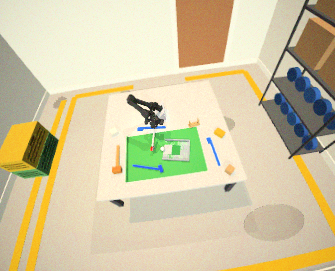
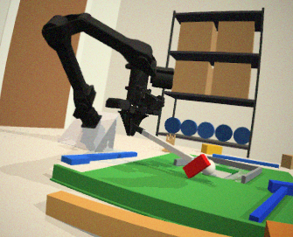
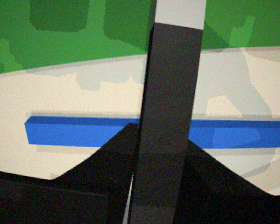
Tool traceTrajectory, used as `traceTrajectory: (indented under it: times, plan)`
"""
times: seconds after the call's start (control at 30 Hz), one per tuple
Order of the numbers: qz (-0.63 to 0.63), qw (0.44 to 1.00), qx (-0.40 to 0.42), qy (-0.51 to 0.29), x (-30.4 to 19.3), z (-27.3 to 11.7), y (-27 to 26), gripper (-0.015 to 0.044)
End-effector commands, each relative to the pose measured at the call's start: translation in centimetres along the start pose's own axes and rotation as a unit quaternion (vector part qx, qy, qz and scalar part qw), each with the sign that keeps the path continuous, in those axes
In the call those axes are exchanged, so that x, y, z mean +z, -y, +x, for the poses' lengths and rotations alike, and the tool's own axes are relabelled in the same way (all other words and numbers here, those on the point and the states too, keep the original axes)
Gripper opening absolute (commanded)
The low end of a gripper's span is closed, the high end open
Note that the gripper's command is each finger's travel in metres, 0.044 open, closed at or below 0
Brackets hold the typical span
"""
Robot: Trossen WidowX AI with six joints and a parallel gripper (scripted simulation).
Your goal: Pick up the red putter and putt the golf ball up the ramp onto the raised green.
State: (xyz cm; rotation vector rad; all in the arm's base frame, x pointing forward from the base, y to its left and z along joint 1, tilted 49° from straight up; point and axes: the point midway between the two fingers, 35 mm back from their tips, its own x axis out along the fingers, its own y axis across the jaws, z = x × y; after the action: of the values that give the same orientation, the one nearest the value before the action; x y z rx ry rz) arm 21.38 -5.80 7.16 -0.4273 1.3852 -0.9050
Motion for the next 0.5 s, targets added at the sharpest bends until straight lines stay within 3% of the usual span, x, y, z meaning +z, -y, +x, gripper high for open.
traceTrajectory:
  times: [0.0,0.33,0.47]
  plan:
    - [0.002,1.000,0.000,0.001,-0.1,-0.7,-0.4,0.0000]
    - [0.001,1.000,0.000,0.000,-0.1,-5.6,-0.4,0.0000]
    - [-0.002,1.000,-0.001,0.000,-0.2,-5.0,-0.4,0.0000]
